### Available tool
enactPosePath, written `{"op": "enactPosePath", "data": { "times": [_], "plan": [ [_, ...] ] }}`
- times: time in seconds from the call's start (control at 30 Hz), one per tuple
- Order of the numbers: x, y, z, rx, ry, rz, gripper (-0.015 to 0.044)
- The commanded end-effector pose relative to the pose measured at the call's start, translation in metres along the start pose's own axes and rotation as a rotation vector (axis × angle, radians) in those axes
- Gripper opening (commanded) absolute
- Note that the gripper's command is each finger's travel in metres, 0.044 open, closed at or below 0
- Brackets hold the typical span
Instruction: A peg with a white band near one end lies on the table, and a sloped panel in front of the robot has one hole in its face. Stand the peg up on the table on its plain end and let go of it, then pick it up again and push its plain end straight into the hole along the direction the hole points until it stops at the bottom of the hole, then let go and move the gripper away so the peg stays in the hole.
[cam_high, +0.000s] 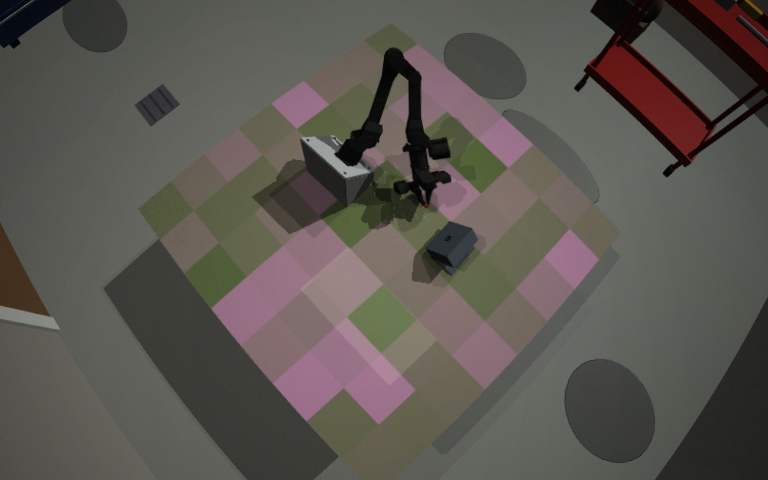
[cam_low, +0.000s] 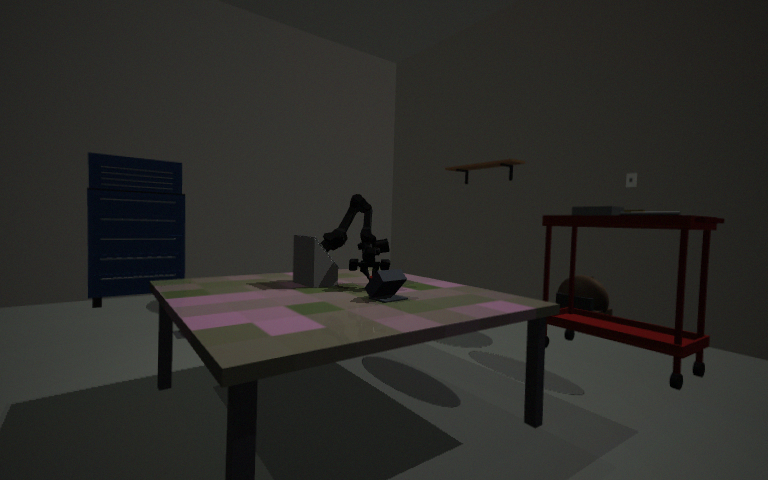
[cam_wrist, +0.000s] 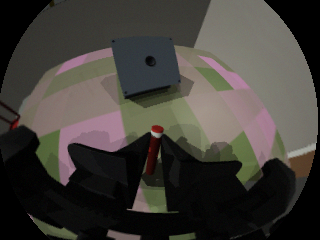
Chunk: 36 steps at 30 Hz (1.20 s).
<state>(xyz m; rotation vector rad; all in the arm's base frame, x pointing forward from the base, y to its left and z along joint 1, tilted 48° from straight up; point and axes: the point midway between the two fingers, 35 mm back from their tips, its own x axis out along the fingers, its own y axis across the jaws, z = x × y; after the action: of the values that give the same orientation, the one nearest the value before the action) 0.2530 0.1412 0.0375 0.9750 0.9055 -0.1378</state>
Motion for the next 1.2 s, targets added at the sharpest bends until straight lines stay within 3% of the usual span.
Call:
{"op": "enactPosePath", "data": {
  "times": [0.0, 1.17],
  "plan": [
    [-0.002, -0.002, 0.0, 0.005, -0.035, -0.003, 0.0049],
    [-0.021, -0.003, -0.015, 0.007, -0.337, -0.005, 0.0049]
  ]
}}
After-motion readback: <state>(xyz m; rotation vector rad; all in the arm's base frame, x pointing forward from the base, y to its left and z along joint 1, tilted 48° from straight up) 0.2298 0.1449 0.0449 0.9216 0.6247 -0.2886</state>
